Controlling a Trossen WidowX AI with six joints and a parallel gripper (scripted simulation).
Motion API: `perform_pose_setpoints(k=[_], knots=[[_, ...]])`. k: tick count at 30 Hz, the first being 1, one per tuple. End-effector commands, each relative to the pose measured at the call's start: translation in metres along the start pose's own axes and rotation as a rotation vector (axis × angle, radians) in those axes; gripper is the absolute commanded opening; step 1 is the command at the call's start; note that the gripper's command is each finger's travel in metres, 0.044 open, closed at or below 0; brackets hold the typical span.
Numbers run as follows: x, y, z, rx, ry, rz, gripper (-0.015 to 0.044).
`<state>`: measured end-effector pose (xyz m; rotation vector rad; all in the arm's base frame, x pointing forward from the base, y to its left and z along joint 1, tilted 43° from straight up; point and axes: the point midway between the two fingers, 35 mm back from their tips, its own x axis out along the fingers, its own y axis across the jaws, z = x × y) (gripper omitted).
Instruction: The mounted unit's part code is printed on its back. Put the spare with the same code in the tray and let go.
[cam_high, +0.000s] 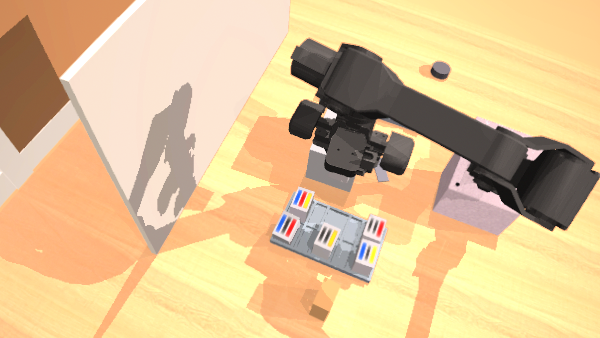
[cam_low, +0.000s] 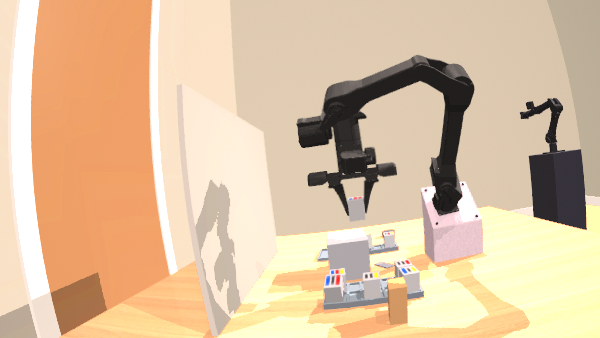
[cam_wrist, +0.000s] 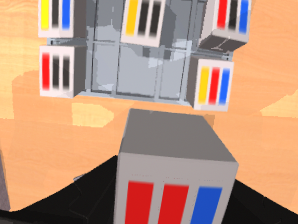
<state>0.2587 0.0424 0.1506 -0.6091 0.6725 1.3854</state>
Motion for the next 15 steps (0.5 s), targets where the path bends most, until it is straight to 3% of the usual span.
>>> perform_pose_setpoints(k=[1, 15], knots=[[-0.005, -0.013, -0.012, 0.001, 0.010, -0.008, 0.0000], [-0.014, -0.056, -0.069, 0.004, 0.030, -0.012, 0.0000]])
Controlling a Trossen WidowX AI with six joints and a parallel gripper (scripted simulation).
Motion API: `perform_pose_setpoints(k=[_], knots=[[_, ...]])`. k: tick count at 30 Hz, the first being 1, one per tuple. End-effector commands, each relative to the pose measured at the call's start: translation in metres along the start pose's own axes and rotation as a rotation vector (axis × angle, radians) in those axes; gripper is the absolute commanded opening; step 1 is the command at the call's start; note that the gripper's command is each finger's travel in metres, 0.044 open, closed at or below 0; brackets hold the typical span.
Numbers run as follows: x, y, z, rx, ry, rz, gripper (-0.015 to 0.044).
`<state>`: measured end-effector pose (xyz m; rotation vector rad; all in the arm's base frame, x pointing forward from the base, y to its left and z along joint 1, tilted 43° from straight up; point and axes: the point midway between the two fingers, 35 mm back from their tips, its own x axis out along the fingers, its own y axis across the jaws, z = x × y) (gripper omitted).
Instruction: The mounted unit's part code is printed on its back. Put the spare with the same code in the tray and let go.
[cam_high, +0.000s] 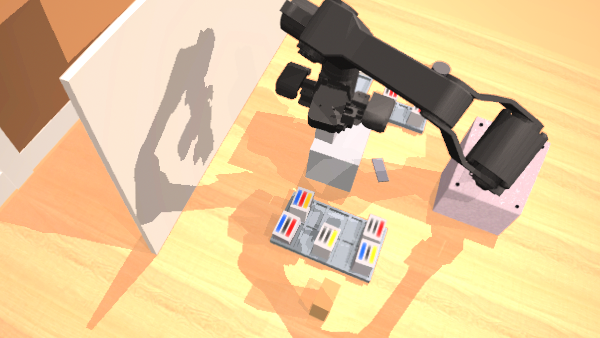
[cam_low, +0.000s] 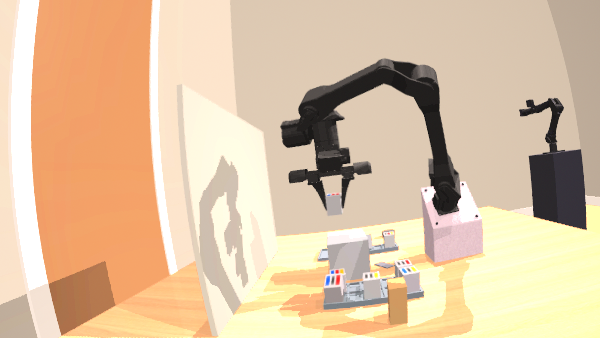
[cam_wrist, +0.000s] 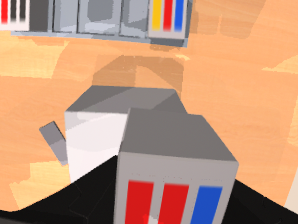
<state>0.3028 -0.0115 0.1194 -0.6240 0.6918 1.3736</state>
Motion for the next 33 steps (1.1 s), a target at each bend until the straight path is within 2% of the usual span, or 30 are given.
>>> perform_pose_setpoints(k=[1, 17, 33], knots=[[-0.004, -0.010, -0.017, 0.000, 0.008, -0.007, 0.0000], [-0.007, -0.042, -0.100, 0.003, 0.017, -0.007, 0.0000], [-0.002, -0.049, -0.194, 0.013, 0.013, -0.006, 0.0000]])
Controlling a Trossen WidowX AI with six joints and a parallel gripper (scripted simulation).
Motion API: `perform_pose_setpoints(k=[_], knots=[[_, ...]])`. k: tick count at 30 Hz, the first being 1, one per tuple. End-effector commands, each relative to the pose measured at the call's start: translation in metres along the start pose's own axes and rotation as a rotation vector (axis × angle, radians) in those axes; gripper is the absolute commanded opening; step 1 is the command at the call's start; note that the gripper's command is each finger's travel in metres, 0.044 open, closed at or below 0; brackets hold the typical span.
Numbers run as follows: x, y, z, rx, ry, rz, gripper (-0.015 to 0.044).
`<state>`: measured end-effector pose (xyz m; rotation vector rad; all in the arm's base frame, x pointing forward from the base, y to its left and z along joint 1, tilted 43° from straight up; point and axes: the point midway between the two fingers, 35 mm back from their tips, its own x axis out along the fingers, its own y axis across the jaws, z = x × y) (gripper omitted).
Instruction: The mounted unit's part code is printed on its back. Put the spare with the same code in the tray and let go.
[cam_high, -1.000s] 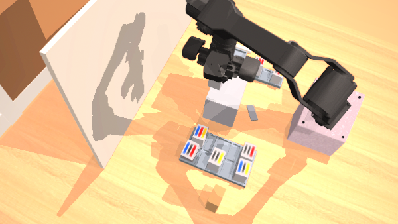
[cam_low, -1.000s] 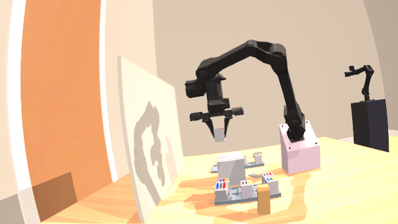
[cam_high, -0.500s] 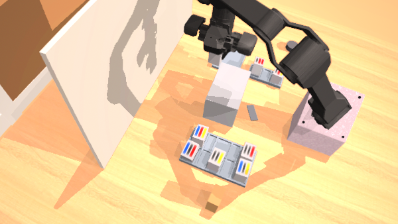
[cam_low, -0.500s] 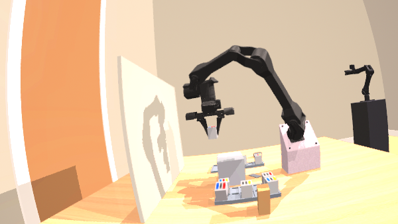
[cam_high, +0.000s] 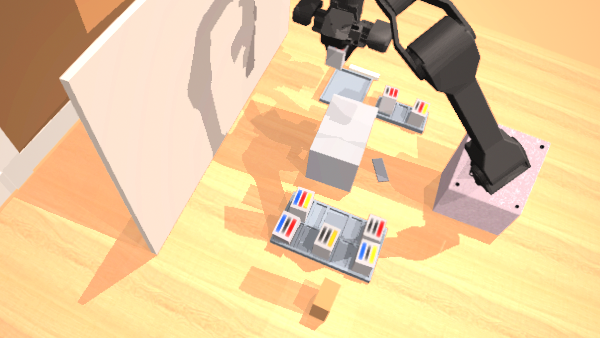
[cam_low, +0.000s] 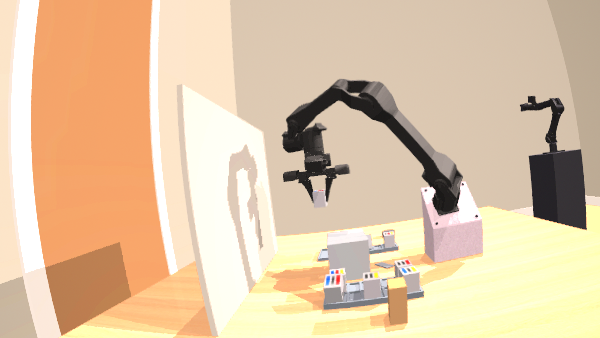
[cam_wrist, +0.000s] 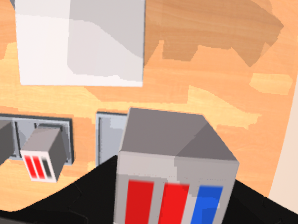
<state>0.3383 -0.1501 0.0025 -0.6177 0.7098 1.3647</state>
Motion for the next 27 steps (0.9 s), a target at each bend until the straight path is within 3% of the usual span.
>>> perform_pose_setpoints(k=[1, 16, 27], knots=[[-0.001, 0.000, -0.022, -0.005, 0.002, -0.006, 0.0000], [0.018, 0.013, -0.102, -0.025, -0.021, -0.002, 0.0000], [0.026, 0.012, -0.105, -0.026, -0.023, -0.002, 0.0000]])
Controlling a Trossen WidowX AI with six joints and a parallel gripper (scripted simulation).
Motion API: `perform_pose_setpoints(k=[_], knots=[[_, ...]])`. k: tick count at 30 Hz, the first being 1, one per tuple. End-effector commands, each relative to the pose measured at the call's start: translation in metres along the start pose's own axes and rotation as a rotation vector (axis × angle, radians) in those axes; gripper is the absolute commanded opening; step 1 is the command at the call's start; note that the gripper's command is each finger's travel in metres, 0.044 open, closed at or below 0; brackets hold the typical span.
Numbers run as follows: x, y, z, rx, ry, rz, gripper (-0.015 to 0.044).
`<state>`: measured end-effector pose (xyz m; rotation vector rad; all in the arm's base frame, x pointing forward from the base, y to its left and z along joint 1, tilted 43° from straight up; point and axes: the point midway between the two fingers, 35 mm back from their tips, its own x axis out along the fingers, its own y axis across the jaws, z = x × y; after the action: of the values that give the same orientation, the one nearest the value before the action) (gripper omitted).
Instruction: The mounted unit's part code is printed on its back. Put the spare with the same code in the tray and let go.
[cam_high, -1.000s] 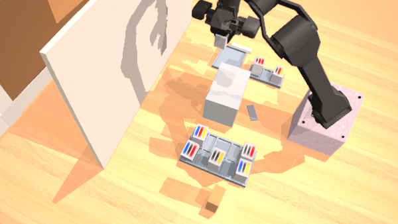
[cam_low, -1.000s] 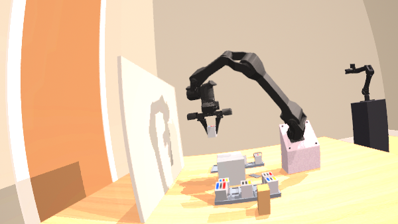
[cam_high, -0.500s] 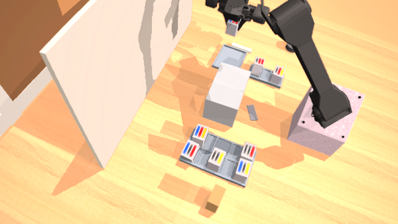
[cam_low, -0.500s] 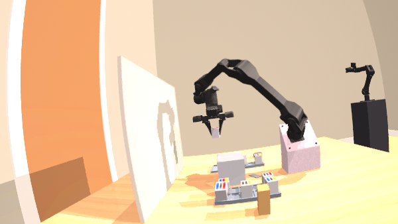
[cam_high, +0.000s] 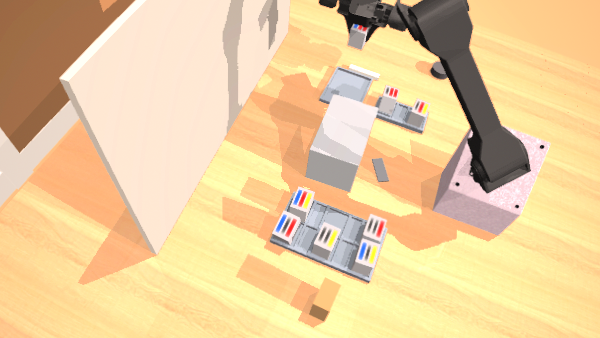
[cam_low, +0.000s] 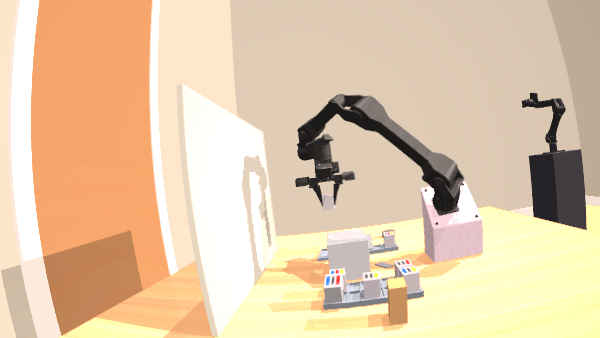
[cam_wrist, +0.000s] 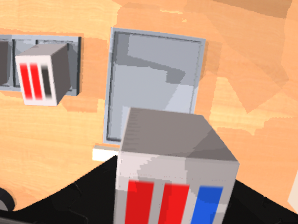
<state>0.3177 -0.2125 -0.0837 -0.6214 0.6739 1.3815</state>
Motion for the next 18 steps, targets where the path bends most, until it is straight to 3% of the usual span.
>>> perform_pose_setpoints(k=[1, 18], knots=[[0.003, -0.001, -0.001, 0.000, 0.001, -0.003, 0.0000], [0.023, -0.004, -0.002, 0.000, 0.002, -0.003, 0.0000]])
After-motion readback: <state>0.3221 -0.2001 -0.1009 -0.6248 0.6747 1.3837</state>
